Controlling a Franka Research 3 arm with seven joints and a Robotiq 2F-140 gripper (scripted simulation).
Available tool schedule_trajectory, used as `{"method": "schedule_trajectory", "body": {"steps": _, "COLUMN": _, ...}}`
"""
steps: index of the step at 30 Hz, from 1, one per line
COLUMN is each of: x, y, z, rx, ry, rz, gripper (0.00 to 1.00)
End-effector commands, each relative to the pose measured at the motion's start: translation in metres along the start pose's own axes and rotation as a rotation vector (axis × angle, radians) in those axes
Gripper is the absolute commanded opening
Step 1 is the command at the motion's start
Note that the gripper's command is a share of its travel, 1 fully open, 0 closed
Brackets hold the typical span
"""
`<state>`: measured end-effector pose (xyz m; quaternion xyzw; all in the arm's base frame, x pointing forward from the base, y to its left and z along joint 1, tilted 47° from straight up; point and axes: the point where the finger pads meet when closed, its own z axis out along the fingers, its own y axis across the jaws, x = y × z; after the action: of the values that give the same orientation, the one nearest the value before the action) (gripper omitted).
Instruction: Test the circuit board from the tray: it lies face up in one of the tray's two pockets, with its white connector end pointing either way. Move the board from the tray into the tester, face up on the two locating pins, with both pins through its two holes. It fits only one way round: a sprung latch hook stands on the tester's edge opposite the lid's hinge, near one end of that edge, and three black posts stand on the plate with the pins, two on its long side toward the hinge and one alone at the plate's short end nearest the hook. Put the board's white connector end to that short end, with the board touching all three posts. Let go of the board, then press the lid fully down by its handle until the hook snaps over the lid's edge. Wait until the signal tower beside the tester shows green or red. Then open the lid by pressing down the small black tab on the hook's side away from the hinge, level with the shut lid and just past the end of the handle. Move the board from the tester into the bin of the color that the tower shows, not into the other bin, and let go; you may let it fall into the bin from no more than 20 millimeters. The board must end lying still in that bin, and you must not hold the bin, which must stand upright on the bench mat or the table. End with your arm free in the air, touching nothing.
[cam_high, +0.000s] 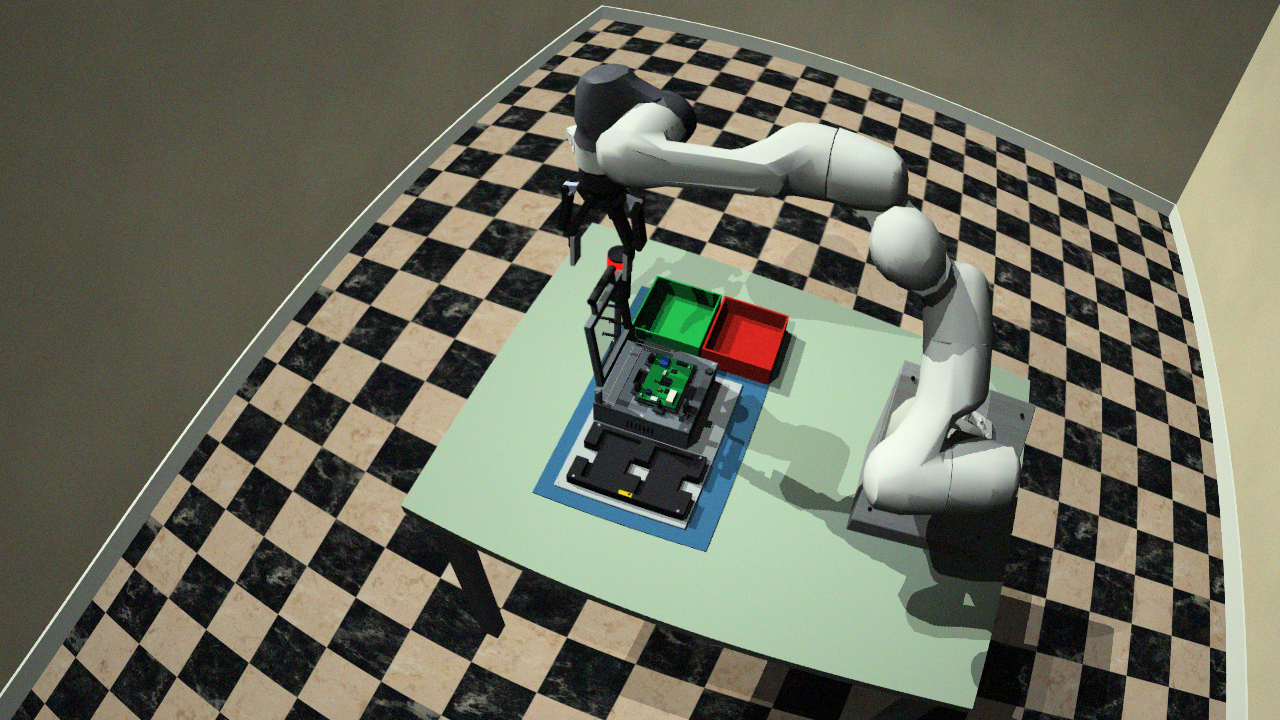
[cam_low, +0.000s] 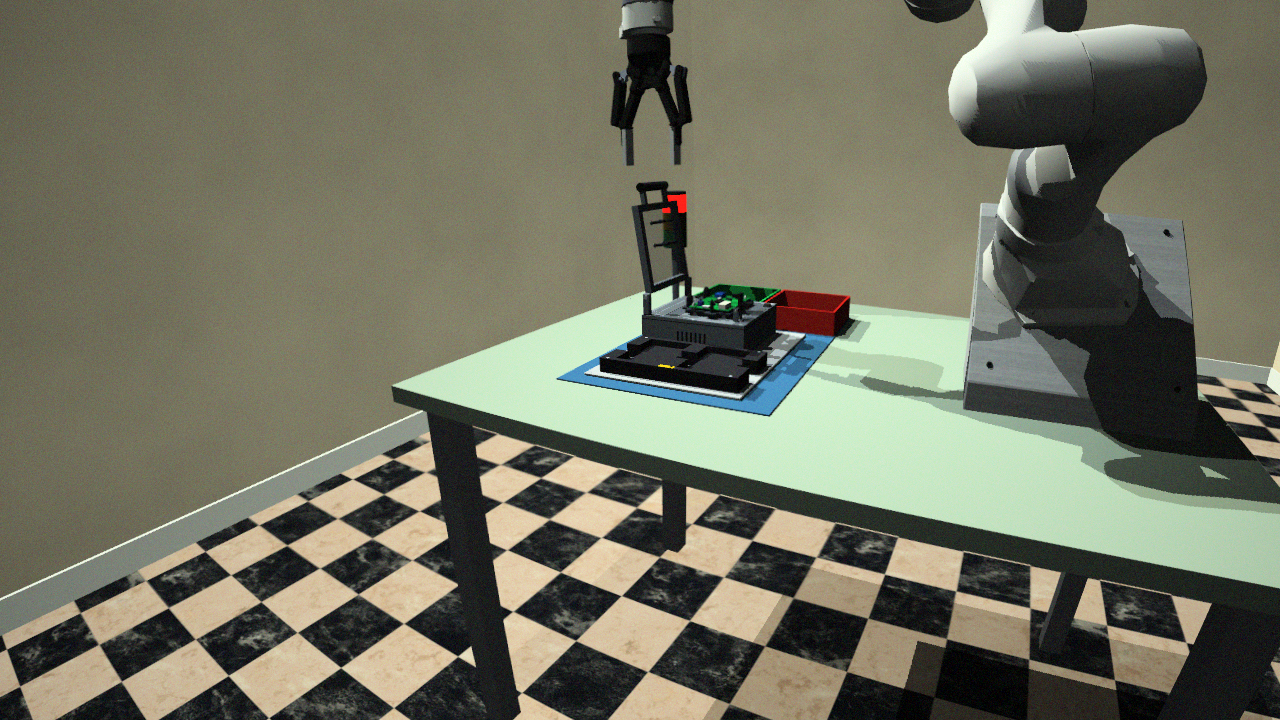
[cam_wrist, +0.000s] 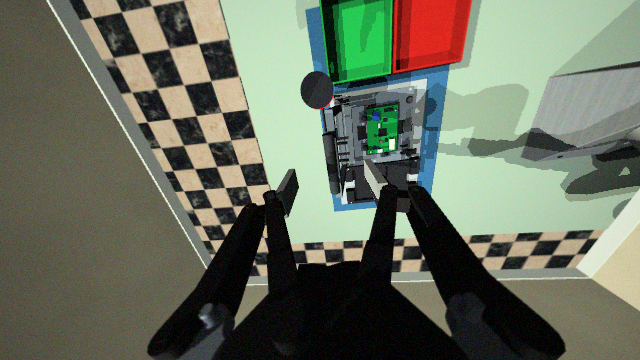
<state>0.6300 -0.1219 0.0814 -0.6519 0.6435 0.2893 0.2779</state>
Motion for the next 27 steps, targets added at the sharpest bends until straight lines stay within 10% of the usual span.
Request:
{"method": "schedule_trajectory", "body": {"steps": 1, "x": -0.001, "y": 0.003, "z": 0.0, "rx": -0.001, "ry": -0.001, "rz": -0.006, "gripper": 0.58}}
{"method": "schedule_trajectory", "body": {"steps": 27, "x": -0.002, "y": 0.125, "z": 0.0, "rx": -0.001, "ry": -0.001, "rz": -0.006, "gripper": 0.58}}
